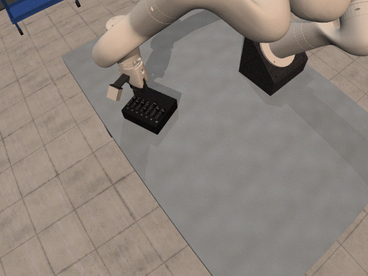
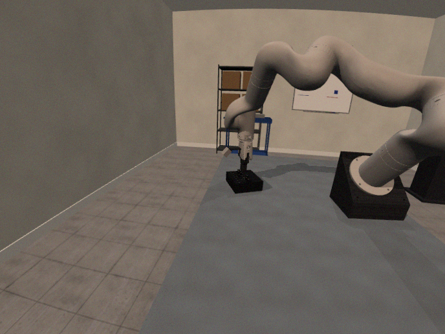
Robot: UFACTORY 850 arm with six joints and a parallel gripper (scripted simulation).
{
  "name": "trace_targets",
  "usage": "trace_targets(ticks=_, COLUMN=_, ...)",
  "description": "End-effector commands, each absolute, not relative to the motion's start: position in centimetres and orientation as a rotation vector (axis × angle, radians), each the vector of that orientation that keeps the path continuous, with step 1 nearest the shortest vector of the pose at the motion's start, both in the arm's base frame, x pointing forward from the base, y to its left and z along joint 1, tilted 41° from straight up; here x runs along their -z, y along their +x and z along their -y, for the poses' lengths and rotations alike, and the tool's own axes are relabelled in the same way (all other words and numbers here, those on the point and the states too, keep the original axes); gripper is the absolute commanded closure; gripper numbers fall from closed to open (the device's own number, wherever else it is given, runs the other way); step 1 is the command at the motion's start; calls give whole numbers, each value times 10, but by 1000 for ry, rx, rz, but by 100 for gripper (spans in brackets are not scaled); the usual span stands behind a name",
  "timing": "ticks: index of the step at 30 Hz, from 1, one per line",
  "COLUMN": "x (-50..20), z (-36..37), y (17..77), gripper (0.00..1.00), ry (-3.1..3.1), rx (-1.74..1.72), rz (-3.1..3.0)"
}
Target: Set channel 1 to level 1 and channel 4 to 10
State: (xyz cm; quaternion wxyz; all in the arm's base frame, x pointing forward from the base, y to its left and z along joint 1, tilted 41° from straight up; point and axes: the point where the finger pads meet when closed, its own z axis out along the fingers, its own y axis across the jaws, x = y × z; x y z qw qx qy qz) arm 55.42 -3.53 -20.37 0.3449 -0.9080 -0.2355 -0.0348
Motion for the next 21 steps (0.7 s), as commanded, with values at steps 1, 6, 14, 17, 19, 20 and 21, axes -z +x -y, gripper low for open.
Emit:
trace_targets(ticks=1, x=203, z=36, y=555, gripper=100, ry=-2359, rx=93, rz=612)
trace_targets(ticks=6, x=203, z=36, y=556, gripper=100, ry=-2359, rx=93, rz=612)
trace_targets(ticks=14, x=203, z=36, y=556, gripper=100, ry=-2359, rx=93, rz=612)
trace_targets(ticks=17, x=203, z=35, y=557, gripper=100, ry=-2359, rx=93, rz=612)
trace_targets(ticks=19, x=202, z=35, y=557, gripper=100, ry=-2359, rx=93, rz=612)
trace_targets(ticks=20, x=202, z=35, y=558, gripper=100, ry=-2359, rx=93, rz=612)
trace_targets(ticks=21, x=202, z=35, y=558, gripper=100, ry=-2359, rx=93, rz=612)
